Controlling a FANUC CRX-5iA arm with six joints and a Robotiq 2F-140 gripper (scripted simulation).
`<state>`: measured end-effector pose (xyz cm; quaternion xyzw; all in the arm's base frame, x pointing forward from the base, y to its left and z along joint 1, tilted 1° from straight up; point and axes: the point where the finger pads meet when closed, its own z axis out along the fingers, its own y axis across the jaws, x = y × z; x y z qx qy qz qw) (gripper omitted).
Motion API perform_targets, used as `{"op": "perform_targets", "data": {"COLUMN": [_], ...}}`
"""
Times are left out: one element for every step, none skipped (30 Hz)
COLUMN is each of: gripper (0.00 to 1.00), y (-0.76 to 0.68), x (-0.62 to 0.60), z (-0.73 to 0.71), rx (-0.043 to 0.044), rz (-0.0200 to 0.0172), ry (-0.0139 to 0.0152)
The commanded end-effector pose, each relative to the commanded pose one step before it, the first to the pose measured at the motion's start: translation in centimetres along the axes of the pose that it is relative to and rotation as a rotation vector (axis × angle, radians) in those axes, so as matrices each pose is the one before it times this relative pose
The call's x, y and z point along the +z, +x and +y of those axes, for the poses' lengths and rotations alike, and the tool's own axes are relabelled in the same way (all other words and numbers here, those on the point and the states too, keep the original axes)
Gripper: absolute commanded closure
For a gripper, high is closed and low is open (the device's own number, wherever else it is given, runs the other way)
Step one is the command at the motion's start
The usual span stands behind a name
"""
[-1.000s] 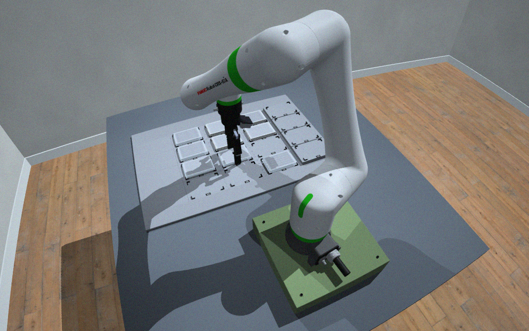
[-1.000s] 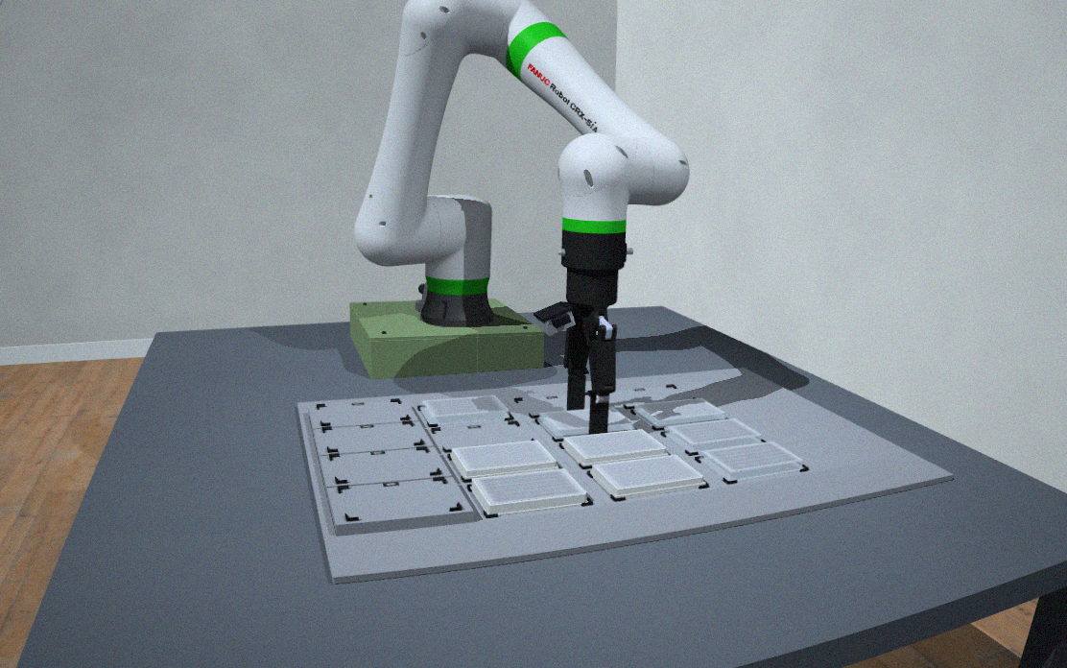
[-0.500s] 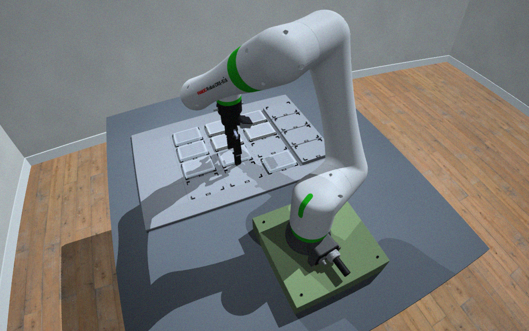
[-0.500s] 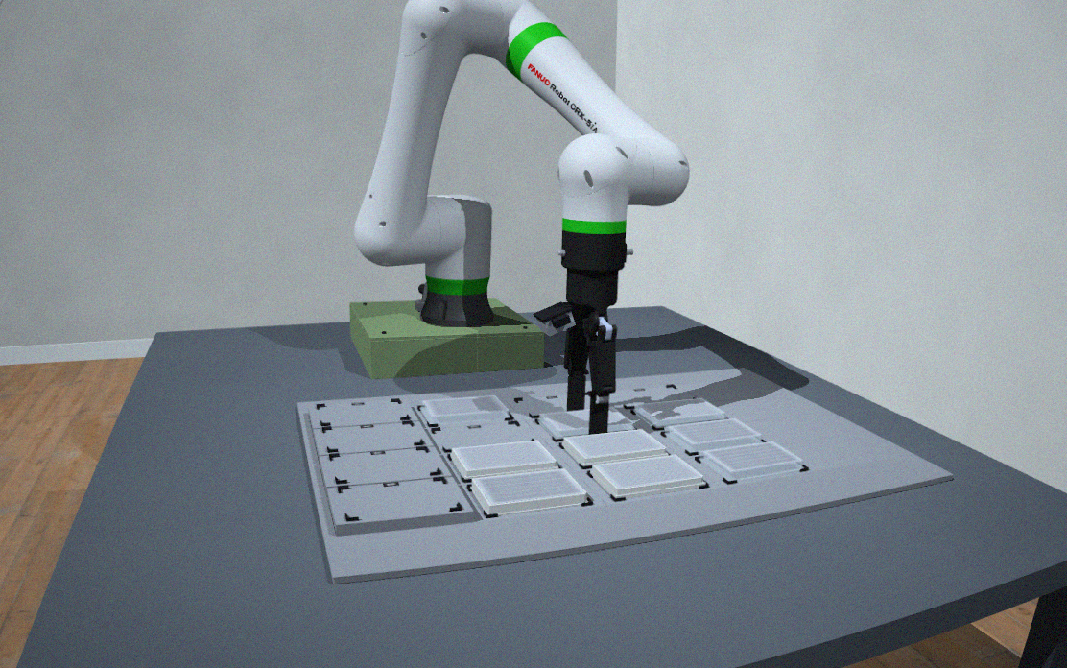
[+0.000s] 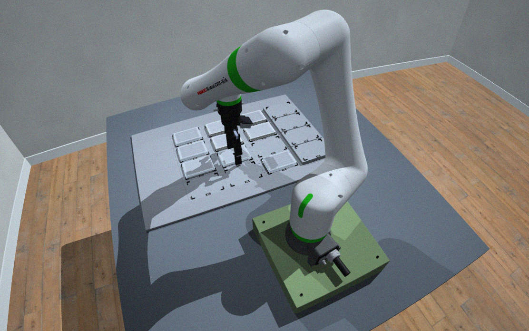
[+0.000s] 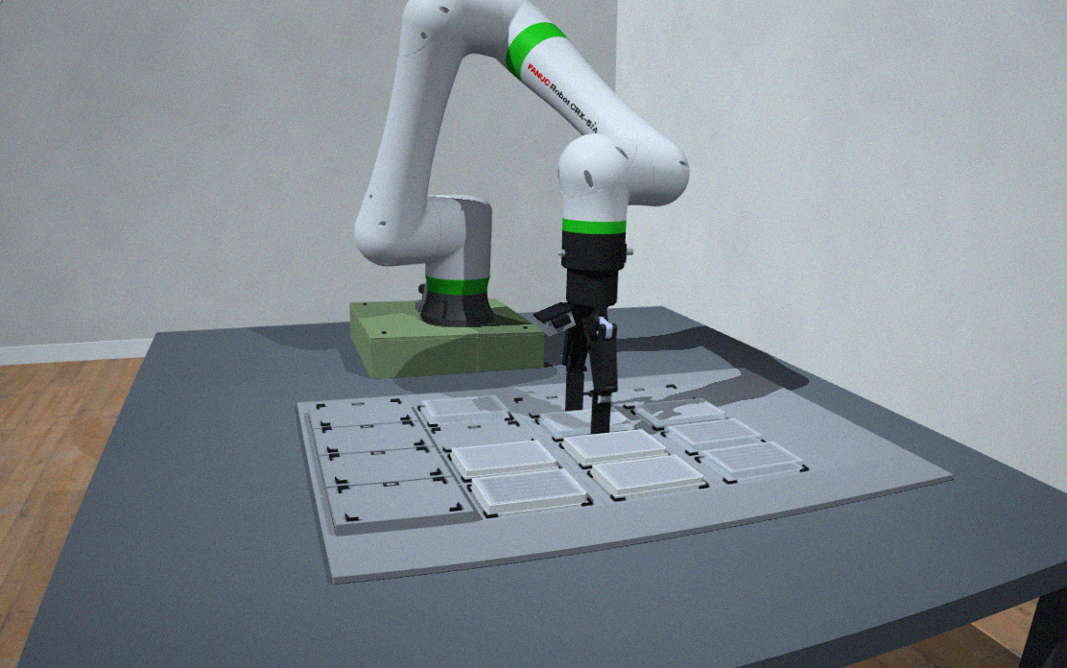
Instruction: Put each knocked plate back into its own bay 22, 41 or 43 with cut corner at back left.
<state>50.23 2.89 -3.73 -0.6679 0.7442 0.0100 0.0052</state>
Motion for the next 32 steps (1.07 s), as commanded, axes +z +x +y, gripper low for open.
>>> {"op": "perform_targets", "data": {"gripper": [0.30, 0.30, 0.30, 0.30, 0.30, 0.30, 0.30, 0.30, 0.30, 0.30, 0.30, 0.30, 0.30, 0.30, 0.30, 0.30, 0.30, 0.30, 0.30, 0.30, 0.30, 0.30, 0.30, 0.30, 0.30, 0.30, 0.30, 0.30, 0.30, 0.30, 0.30, 0.30], "y": [-0.008, 0.000, 0.000, 0.000, 0.000, 0.000, 0.000, 0.000, 0.000, 0.000, 0.000, 0.000, 0.000, 0.000, 0.000, 0.000, 0.000, 0.000, 0.000, 0.000, 0.000, 0.000, 0.000, 0.000, -0.002, 0.000, 0.000, 0.000, 0.000, 0.000, 0.000, 0.000], "x": [-0.068, 0.000, 0.000, 0.000, 0.000, 0.000, 0.000, 0.000, 0.000, 0.000, 0.000, 0.000, 0.000, 0.000, 0.000, 0.000, 0.000, 0.000, 0.000, 0.000, 0.000, 0.000, 0.000, 0.000, -0.132, -0.131, 0.000, 0.000, 0.000, 0.000, 0.000, 0.000], "z": [-0.062, 0.000, 0.000, 0.000, 0.000, 0.000, 0.000, 0.000, 0.000, 0.000, 0.000, 0.000, 0.000, 0.000, 0.000, 0.000, 0.000, 0.000, 0.000, 0.000, 0.000, 0.000, 0.000, 0.000, -0.003, 0.001, 0.000, 0.000, 0.000, 0.000, 0.000, 0.000], "rx": [-0.00019, 0.00000, 0.00000, 0.00000, 0.00000, 0.00000, 0.00000, 0.00000, 0.00000, 0.00000, 0.00000, 0.00000, 0.00000, 0.00000, 0.00000, 0.00000, 0.00000, 0.00000, 0.00000, 0.00000, 0.00000, 0.00000, 0.00000, 0.00000, 0.00003, 0.00000, 0.00000, 0.00000, 0.00000, 0.00000, 0.00000, 0.00000], "rz": [-0.00015, 0.00000, 0.00000, 0.00000, 0.00000, 0.00000, 0.00000, 0.00000, 0.00000, 0.00000, 0.00000, 0.00000, 0.00000, 0.00000, 0.00000, 0.00000, 0.00000, 0.00000, 0.00000, 0.00000, 0.00000, 0.00000, 0.00000, 0.00000, 0.00001, 0.00000, 0.00000, 0.00000, 0.00000, 0.00000, 0.00000, 0.00000], "ry": [0.00152, 0.00000, 0.00000, 0.00000, 0.00000, 0.00000, 0.00000, 0.00000, 0.00000, 0.00000, 0.00000, 0.00000, 0.00000, 0.00000, 0.00000, 0.00000, 0.00000, 0.00000, 0.00000, 0.00000, 0.00000, 0.00000, 0.00000, 0.00000, 0.00013, 0.00001, 0.00000, 0.00000, 0.00000, 0.00000, 0.00000, 0.00000]}}
